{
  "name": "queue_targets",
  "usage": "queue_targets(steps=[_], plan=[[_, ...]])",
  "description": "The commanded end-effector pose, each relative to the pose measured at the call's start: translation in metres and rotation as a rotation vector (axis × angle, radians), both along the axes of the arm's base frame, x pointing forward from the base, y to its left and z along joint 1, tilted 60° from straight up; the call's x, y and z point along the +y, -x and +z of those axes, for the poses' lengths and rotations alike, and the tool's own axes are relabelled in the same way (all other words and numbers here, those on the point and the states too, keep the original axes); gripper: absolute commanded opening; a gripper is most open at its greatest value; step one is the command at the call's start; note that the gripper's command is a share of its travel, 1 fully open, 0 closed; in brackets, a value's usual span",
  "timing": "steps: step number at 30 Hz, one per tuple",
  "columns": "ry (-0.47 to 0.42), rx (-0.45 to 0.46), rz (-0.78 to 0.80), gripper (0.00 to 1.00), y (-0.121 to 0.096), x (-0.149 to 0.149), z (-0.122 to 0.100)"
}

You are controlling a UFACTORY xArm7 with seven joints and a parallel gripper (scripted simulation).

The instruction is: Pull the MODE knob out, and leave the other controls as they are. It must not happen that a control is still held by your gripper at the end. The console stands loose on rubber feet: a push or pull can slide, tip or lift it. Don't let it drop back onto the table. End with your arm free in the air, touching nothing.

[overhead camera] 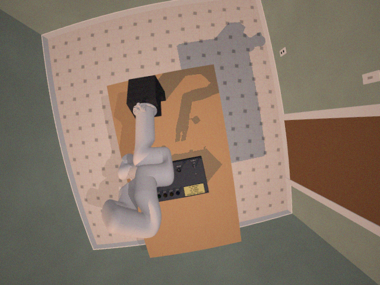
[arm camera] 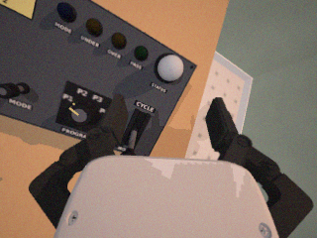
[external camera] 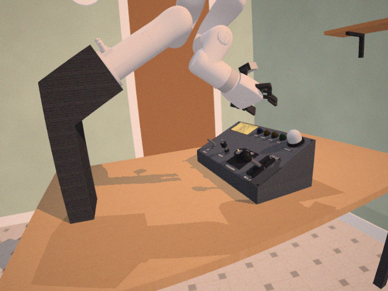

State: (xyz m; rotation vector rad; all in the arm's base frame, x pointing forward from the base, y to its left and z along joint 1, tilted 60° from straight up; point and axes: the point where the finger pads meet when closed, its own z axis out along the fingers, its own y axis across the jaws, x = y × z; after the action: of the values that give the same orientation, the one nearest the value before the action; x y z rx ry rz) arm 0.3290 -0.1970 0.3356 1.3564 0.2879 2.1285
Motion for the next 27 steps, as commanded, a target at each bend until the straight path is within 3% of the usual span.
queue_targets(steps=[1,16,27], plan=[[-0.040,0.009,-0.017,1.00,-0.013,0.005,-0.001],[-0.165,0.058,-0.027,1.00,-0.045,0.034,-0.015],[-0.228,0.092,-0.026,1.00,-0.057,0.054,-0.025]])
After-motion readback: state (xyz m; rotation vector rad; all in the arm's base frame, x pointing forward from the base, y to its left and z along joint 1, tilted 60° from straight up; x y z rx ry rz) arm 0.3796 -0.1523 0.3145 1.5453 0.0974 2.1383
